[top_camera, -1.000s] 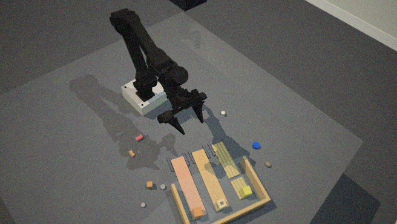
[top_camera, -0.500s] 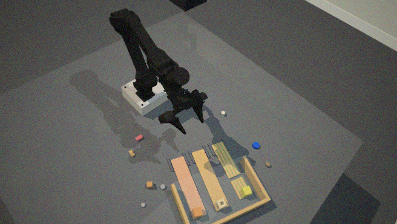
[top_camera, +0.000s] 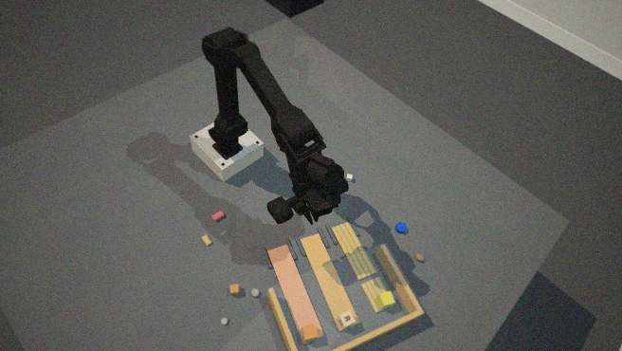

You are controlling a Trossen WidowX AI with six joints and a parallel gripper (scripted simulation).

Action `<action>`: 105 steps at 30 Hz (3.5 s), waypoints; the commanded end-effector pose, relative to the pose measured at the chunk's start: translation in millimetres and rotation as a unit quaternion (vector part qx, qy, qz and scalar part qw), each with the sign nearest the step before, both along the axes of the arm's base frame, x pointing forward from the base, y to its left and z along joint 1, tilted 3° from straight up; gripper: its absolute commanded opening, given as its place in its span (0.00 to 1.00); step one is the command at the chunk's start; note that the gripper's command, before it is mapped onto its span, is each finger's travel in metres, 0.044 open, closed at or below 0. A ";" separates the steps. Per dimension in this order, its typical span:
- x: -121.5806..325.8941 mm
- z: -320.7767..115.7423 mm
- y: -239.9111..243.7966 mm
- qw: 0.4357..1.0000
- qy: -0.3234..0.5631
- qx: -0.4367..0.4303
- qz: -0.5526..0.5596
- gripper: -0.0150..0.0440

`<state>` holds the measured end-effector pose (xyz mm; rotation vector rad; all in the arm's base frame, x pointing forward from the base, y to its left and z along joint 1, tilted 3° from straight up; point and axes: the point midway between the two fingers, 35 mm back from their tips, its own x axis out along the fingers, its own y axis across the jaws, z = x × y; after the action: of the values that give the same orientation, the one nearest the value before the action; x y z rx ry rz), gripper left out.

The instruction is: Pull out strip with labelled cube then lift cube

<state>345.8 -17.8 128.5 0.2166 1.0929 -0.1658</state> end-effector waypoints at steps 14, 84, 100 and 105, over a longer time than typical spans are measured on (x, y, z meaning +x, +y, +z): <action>23.5 -54.7 8.0 0.979 0.191 0.028 -0.060 0.25; 32.5 -123.4 10.0 0.979 0.191 0.028 -0.060 0.25; 32.5 -124.3 10.0 0.979 0.191 0.028 -0.060 0.25; 32.6 -124.8 10.0 0.979 0.191 0.028 -0.060 0.25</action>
<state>379.1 -8.1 5.8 0.3065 1.4677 -0.2903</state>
